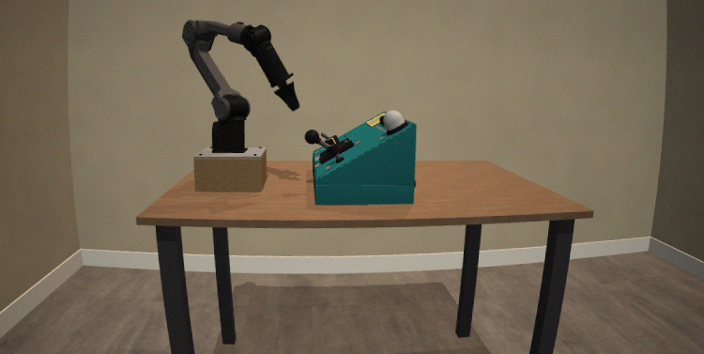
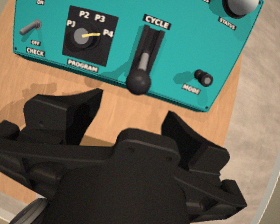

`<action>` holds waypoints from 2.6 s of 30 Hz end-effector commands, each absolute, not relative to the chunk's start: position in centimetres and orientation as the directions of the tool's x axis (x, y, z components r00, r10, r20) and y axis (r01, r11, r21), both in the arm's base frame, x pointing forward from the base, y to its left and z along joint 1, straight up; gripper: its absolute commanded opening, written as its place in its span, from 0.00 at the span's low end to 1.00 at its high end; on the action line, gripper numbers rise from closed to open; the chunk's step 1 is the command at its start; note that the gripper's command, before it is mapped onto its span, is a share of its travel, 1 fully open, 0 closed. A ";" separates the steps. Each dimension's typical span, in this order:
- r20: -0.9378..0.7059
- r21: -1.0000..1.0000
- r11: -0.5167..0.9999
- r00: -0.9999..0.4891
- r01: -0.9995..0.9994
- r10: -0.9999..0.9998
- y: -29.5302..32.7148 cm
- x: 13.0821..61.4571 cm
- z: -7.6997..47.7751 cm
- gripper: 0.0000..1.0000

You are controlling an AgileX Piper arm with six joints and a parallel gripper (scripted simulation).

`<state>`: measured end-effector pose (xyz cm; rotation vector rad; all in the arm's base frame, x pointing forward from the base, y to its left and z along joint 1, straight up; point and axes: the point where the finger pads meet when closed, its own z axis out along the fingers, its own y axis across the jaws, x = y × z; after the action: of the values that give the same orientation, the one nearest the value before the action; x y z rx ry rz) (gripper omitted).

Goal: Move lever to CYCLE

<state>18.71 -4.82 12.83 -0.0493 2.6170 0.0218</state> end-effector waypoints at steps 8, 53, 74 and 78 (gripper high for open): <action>-0.501 0.007 0.999 -0.865 -0.039 -0.030 -4.8 18.9 12.5 0.94; -0.502 0.007 0.999 -0.865 -0.039 -0.030 -4.7 23.2 5.0 0.94; -0.501 0.007 0.999 -0.865 -0.039 -0.030 -4.7 23.3 4.8 0.94; -0.501 0.007 0.999 -0.865 -0.039 -0.030 -4.7 23.3 4.8 0.94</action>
<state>23.32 -4.72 4.77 -0.0480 2.6158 0.0227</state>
